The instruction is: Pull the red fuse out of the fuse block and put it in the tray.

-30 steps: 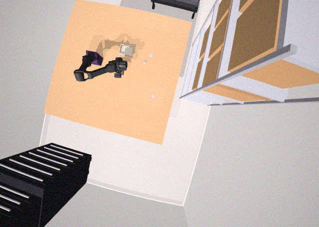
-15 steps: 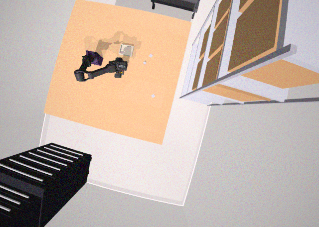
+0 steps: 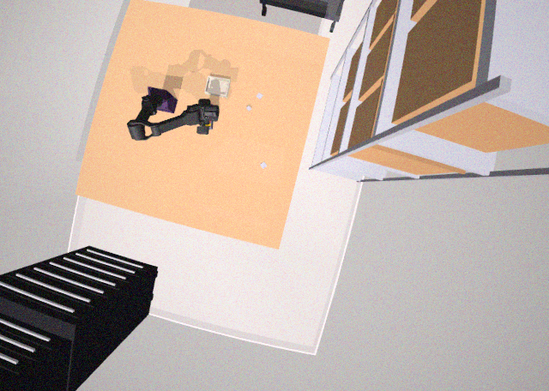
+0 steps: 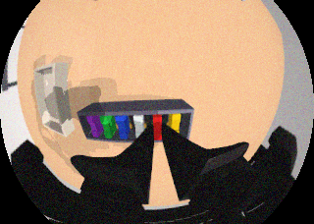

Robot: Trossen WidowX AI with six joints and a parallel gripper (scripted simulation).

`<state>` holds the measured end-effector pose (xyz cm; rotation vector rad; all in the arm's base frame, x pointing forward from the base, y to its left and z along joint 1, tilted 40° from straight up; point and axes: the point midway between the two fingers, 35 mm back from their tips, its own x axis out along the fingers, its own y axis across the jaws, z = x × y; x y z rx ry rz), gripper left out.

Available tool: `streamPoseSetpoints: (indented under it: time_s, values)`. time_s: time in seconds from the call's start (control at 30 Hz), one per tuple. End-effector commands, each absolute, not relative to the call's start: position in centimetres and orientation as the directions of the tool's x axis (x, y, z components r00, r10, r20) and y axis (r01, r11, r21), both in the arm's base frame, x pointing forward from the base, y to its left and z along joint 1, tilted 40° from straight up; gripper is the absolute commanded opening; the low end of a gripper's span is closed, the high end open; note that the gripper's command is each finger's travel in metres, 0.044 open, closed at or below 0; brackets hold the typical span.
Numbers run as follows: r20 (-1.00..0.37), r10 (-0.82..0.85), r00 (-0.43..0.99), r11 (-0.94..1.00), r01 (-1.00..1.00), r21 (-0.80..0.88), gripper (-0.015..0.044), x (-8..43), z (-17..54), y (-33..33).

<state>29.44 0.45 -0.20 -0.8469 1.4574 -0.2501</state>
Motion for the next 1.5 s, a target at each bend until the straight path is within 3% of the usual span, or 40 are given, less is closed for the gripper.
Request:
streamPoseSetpoints:
  time_s: [0.0, 1.47]
  values:
    - [-0.766, -0.625, 0.150, 0.697, -0.334, -0.635, 0.0000, 29.5, 0.0, 0.7]
    - [-0.765, -0.626, 0.150, 0.696, -0.336, -0.635, 0.0000, 29.2, 1.6, 2.1]
